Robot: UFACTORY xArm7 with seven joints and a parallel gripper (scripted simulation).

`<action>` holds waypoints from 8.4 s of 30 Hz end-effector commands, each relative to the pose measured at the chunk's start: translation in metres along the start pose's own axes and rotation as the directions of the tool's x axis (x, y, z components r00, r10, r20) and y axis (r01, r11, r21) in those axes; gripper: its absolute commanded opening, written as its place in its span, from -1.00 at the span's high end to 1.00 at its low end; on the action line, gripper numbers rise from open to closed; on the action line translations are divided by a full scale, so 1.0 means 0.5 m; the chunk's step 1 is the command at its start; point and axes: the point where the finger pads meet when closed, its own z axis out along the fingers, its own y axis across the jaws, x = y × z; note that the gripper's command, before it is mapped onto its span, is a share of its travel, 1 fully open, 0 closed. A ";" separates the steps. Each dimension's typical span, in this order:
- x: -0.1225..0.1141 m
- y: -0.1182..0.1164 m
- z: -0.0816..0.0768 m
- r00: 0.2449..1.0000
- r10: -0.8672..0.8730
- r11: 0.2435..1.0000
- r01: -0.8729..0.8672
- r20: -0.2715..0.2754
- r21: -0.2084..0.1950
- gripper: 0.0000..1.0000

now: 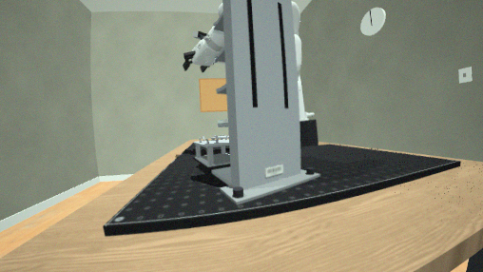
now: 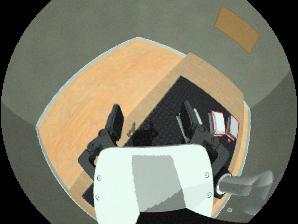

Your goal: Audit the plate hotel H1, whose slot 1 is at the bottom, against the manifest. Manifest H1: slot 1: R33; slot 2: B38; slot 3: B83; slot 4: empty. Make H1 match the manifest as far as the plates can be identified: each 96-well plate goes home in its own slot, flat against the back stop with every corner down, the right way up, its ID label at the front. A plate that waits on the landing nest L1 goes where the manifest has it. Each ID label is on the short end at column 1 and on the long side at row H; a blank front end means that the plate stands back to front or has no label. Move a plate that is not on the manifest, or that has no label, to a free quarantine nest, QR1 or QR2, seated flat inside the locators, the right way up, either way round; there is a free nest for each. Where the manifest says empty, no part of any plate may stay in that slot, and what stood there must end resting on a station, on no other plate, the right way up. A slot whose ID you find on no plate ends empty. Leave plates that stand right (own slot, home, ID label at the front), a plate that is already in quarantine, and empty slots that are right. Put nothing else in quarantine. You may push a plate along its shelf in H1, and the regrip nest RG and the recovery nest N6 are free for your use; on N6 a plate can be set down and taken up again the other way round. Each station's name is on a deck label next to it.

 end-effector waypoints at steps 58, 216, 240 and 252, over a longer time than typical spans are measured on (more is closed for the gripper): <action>0.234 0.032 -0.083 1.000 0.003 1.000 -0.003 -0.001 0.001 -1.00; -0.272 -0.092 -0.140 -0.271 -0.344 -0.929 0.238 -0.899 0.284 -1.00; -0.331 -0.101 -0.119 -0.271 -0.344 -0.929 0.238 -0.899 0.284 -1.00; -0.368 -0.106 -0.105 -0.271 -0.344 -0.929 0.238 -0.899 0.284 -1.00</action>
